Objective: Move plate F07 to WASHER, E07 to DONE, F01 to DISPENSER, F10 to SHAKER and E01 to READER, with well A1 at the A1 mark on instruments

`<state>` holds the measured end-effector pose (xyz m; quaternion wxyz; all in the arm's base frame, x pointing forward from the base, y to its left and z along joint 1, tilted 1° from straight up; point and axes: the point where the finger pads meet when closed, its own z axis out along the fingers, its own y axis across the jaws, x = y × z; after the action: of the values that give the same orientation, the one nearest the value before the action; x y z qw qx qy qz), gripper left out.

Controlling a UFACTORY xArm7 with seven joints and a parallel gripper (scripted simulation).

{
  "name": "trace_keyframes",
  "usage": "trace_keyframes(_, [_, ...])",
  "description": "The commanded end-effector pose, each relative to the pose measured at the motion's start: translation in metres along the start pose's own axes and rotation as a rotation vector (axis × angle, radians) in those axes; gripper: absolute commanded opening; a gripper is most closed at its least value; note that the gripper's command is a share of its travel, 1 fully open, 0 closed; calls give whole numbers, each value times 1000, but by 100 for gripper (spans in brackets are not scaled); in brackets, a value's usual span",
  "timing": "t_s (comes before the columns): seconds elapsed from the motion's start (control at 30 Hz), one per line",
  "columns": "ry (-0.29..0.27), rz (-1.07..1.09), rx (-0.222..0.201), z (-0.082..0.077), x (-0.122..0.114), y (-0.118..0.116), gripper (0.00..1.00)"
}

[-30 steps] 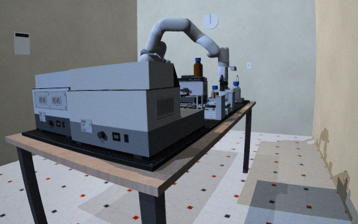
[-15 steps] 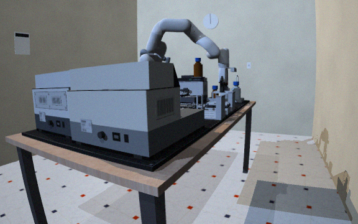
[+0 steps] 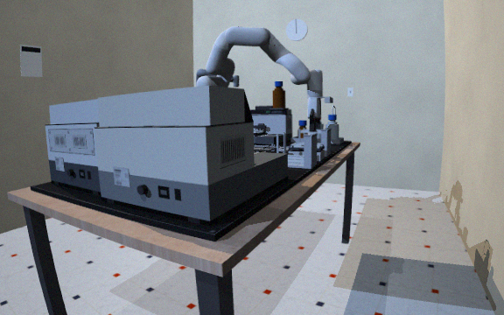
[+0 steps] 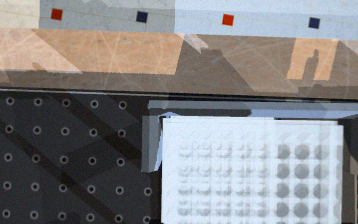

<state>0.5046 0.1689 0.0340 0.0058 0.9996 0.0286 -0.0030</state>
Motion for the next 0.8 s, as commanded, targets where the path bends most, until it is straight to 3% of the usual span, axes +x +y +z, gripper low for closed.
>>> trace_keyframes(0.0, [5,0,1,0,2,-1,0])
trace_keyframes(0.77, [5,0,1,14,2,-1,0])
